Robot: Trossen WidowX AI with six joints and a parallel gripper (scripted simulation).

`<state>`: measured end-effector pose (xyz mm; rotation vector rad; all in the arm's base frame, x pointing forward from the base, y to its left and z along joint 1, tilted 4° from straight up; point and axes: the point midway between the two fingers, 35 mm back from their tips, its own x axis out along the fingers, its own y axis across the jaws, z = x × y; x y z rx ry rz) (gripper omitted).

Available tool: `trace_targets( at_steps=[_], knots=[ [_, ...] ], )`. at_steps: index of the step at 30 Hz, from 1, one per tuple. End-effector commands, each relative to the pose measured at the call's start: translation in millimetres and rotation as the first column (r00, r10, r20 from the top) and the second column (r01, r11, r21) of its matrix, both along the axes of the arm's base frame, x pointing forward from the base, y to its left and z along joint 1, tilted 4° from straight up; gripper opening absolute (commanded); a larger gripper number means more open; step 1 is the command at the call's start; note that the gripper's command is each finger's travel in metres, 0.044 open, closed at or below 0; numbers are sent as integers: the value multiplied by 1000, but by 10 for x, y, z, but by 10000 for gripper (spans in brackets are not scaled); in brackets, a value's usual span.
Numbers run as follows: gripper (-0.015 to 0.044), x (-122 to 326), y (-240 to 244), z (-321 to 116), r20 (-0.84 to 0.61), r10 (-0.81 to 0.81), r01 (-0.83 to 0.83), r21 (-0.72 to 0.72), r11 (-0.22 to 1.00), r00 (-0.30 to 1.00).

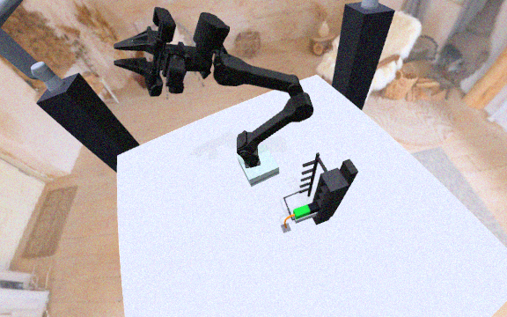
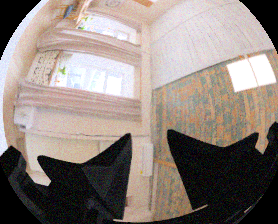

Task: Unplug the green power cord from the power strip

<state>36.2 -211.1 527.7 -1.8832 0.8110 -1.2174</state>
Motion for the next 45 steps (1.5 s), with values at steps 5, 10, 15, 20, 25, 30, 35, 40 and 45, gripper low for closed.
trace_targets(
  at_steps=[5, 10, 15, 20, 25, 30, 35, 40, 45],
  knots=[
    [160, 750, -539, -658, 607, 224, -556, 437, 707, 762],
    [160, 1147, -585, -973, 763, 119, -708, 514, 484, 635],
    [160, 1571, -531, -1324, 839, -77, -807, 540, 239, 539],
    [160, 1980, -367, -1695, 810, -317, -852, 524, 12, 494],
    [160, 2350, -90, -2077, 677, -546, -857, 485, -175, 494],
    [160, 2648, 285, -2459, 459, -726, -839, 446, -310, 512],
    [160, 2847, 732, -2827, 197, -837, -812, 431, -394, 511],
    [160, 2932, 1219, -3172, -62, -886, -778, 455, -434, 459],
    [160, 2899, 1719, -3486, -273, -899, -731, 524, -438, 342]
  ],
)
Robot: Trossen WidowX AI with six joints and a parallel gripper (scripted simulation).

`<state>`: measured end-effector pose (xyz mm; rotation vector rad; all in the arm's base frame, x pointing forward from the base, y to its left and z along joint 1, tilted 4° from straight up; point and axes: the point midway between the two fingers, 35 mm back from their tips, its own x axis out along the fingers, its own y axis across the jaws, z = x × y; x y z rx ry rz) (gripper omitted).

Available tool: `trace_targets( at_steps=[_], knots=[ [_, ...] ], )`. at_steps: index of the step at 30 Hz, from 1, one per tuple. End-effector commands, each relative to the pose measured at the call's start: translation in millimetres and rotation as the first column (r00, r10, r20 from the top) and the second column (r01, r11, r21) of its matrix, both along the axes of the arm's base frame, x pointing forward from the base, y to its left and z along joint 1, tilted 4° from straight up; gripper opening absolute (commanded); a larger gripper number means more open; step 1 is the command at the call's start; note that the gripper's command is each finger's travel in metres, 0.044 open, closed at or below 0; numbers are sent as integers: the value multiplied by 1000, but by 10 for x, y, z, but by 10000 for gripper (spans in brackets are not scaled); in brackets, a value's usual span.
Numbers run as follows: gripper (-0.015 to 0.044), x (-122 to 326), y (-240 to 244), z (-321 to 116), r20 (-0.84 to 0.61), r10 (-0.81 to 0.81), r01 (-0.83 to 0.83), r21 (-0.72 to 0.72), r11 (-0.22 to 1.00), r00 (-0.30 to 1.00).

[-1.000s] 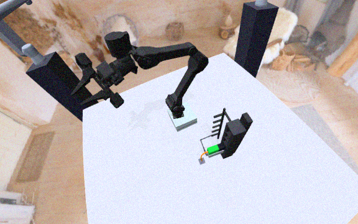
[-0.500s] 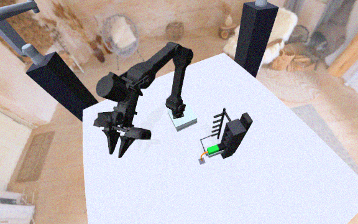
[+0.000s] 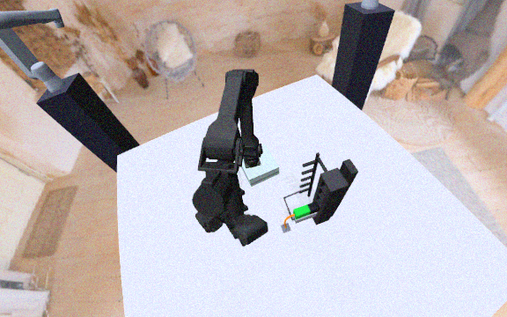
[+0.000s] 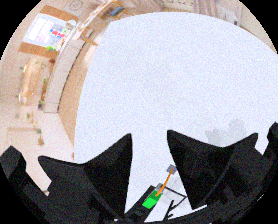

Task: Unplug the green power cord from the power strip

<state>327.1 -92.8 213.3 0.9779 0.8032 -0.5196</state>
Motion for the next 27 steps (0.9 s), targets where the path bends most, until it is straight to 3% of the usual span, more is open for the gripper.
trace_targets(
  at_steps=[1, 10, 27],
  knots=[
    [160, -32, 634, -401, -244, -101, 146, 172, 974, 964],
    [160, -391, 1416, -830, -564, -268, 403, 127, 907, 781],
    [160, -407, 1489, -840, -573, -275, 411, 120, 904, 772]
  ],
)
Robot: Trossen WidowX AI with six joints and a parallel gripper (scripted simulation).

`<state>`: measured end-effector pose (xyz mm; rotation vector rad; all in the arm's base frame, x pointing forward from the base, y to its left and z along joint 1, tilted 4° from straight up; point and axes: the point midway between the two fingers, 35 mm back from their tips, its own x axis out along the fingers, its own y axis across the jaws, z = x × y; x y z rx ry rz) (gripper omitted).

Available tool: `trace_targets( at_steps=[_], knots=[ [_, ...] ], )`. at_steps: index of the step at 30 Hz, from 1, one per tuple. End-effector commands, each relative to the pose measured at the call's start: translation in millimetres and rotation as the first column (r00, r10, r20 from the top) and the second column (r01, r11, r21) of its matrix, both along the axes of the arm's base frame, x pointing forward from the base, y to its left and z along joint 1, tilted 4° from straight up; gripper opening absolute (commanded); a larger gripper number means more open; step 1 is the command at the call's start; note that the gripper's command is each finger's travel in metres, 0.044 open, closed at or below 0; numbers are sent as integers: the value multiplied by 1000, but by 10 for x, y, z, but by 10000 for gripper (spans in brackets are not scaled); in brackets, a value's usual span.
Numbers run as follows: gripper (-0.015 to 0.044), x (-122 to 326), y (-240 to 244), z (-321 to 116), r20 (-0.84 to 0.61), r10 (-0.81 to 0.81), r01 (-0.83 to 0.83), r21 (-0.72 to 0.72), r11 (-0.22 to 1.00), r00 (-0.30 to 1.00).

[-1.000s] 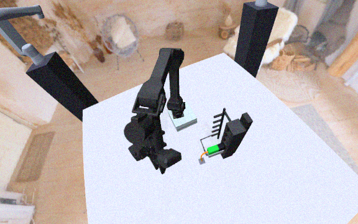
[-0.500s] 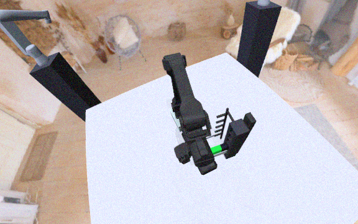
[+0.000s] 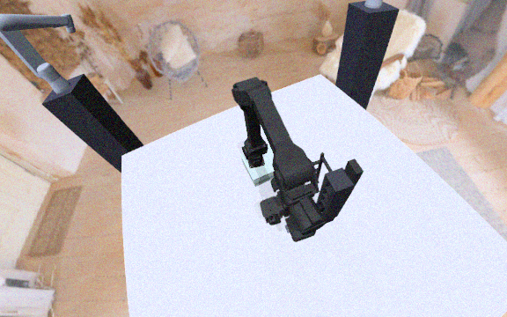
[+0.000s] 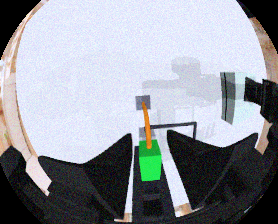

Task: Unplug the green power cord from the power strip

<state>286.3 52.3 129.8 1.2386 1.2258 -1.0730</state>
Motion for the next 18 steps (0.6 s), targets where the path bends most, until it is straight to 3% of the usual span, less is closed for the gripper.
trace_targets(
  at_steps=[1, 18],
  knots=[
    [160, 2, 55, -4, -4, -1, 1, -4, 1000, 1000],
    [160, -20, 334, 13, -5, -1, 1, -1, 1000, 1000]
  ],
)
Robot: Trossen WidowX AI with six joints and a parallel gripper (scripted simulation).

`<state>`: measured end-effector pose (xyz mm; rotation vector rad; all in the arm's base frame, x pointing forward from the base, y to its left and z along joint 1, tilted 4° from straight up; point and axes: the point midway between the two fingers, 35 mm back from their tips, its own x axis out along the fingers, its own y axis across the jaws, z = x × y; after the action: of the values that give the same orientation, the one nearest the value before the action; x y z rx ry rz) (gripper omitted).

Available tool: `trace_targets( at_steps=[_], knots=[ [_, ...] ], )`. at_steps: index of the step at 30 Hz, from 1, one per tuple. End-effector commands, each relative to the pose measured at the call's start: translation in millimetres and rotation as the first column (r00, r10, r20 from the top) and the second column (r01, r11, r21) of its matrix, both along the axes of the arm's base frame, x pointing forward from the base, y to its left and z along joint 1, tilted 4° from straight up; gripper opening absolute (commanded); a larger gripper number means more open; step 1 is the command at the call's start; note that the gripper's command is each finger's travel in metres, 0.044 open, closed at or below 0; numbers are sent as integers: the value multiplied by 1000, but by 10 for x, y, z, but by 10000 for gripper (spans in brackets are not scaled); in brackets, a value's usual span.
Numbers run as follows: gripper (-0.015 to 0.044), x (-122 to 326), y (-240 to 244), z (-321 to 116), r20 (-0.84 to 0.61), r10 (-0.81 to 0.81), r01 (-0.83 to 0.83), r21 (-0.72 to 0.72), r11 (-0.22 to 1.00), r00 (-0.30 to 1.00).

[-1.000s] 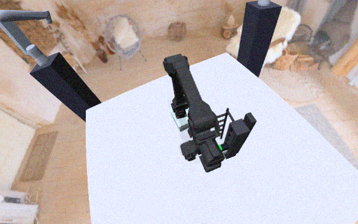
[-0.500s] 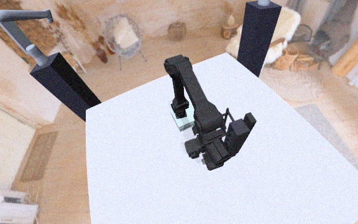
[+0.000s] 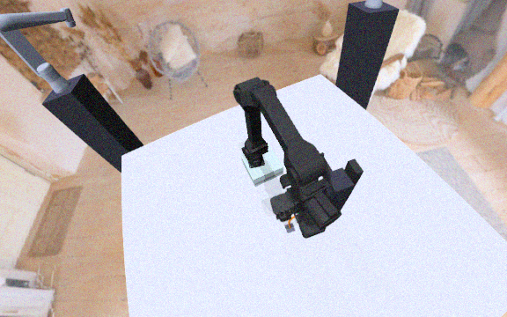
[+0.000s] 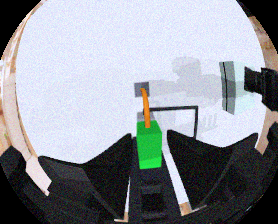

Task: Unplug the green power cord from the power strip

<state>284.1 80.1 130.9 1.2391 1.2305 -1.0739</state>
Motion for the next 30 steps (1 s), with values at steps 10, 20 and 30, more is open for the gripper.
trace_targets(
  at_steps=[10, 20, 30],
  knots=[
    [160, -4, 115, -28, -1, -1, 1, -3, 1000, 1000],
    [160, 1, 121, -115, -1, -1, 1, -3, 1000, 1000],
    [81, 12, 128, -90, 4, 2, -2, 3, 1000, 1000]
  ],
)
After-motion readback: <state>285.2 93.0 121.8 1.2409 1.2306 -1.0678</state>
